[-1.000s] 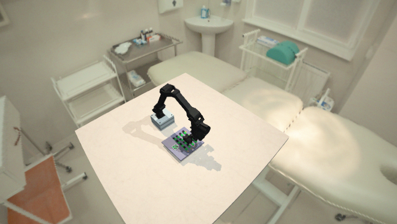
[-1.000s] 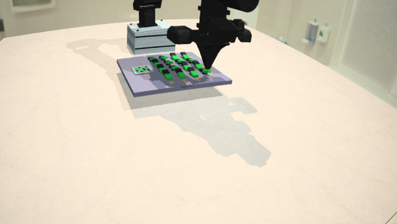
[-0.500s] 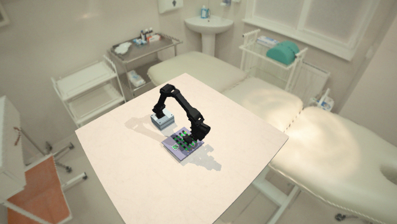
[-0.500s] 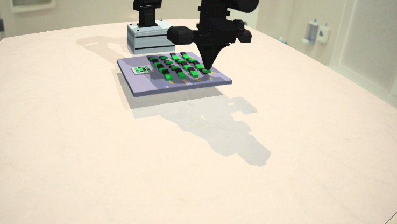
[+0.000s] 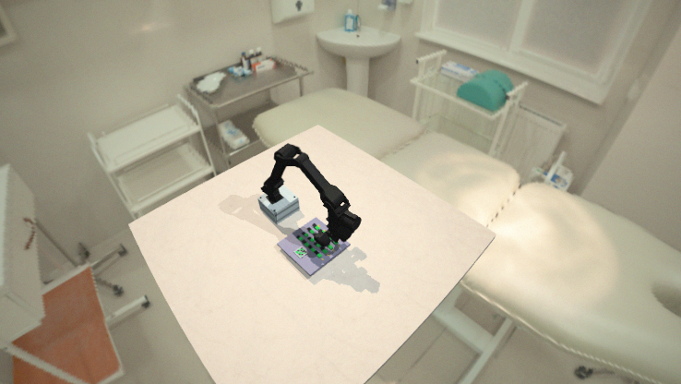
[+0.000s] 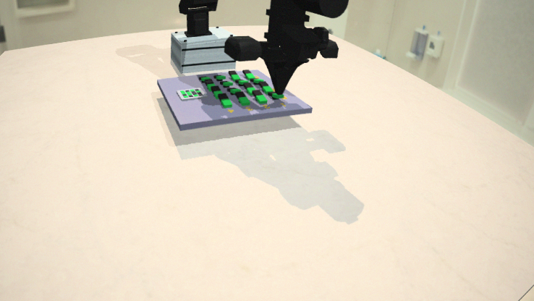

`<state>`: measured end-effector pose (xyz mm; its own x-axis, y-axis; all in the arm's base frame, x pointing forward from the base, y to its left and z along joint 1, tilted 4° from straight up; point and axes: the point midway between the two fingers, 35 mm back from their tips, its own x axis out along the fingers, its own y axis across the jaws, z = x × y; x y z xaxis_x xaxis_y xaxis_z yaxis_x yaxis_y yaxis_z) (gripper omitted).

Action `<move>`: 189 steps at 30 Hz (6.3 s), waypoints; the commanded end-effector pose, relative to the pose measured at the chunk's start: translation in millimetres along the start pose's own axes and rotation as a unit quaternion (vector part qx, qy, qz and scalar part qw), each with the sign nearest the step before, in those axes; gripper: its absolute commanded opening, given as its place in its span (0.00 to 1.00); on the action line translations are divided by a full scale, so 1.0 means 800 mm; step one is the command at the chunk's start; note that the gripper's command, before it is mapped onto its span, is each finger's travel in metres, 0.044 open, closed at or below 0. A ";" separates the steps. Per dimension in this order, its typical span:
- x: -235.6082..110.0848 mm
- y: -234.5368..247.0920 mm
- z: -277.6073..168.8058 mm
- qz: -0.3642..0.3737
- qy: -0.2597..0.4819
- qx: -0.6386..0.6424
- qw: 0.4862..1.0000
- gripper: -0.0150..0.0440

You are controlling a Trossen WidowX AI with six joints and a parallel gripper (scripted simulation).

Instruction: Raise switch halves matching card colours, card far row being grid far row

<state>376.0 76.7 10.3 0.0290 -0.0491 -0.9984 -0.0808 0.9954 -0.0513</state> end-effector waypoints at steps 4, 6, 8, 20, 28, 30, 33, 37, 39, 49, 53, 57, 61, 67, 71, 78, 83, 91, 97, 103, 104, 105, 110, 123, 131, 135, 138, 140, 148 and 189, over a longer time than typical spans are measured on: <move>0.002 -0.001 0.000 -0.002 -0.001 -0.002 1.000 0.25; 0.002 -0.001 0.000 -0.002 -0.001 -0.002 1.000 0.25; 0.003 -0.001 0.000 -0.002 -0.001 -0.002 1.000 0.25; 0.005 -0.001 0.000 -0.002 -0.001 -0.002 1.000 0.25; -0.077 0.000 -0.003 -0.001 -0.014 -0.002 1.000 0.25; -0.077 0.000 -0.003 -0.001 -0.014 -0.002 1.000 0.25; -0.077 -0.009 -0.007 -0.002 -0.014 -0.003 1.000 0.25; -0.076 -0.040 -0.026 -0.003 -0.013 -0.002 1.000 0.25; -0.076 -0.040 -0.026 -0.003 -0.013 -0.002 1.000 0.25; -0.030 -0.040 -0.026 -0.003 -0.026 -0.002 1.000 0.25; -0.019 -0.040 -0.026 -0.003 -0.026 -0.002 1.000 0.25; -0.015 -0.040 -0.026 -0.003 -0.026 -0.002 1.000 0.25; -0.007 -0.040 -0.025 -0.003 -0.026 -0.002 1.000 0.25; -0.002 -0.040 -0.025 -0.003 -0.026 -0.002 1.000 0.25; -0.002 -0.040 -0.025 -0.003 -0.026 -0.002 1.000 0.25; -0.002 -0.040 -0.025 -0.003 -0.026 -0.002 1.000 0.25; -0.002 -0.040 -0.025 -0.003 -0.026 -0.002 1.000 0.25; -0.001 -0.040 -0.025 -0.003 -0.026 -0.002 1.000 0.25; 0.000 -0.040 -0.025 -0.003 -0.026 -0.002 1.000 0.25; 0.001 -0.040 -0.025 -0.003 -0.026 -0.002 1.000 0.25; 0.002 -0.040 -0.025 -0.003 -0.026 -0.002 1.000 0.25; 0.002 -0.040 -0.025 -0.003 -0.026 -0.002 1.000 0.25; 0.003 -0.040 -0.025 -0.003 -0.026 -0.002 1.000 0.25; 0.005 -0.040 -0.025 -0.003 -0.026 -0.002 1.000 0.25; -0.008 -0.039 -0.024 -0.001 -0.023 -0.001 1.000 0.25; -0.073 -0.040 -0.025 -0.003 -0.014 -0.002 1.000 0.25; -0.076 -0.040 -0.026 -0.003 -0.013 -0.002 1.000 0.25; -0.076 -0.043 -0.025 -0.003 -0.013 -0.002 1.000 0.25; -0.077 -0.118 -0.025 -0.006 -0.013 -0.002 1.000 0.25; -0.003 -0.119 -0.025 -0.006 -0.026 -0.002 1.000 0.25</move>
<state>363.7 -19.6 17.1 0.0802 -0.0591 -0.9950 -0.0804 0.9946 -0.0655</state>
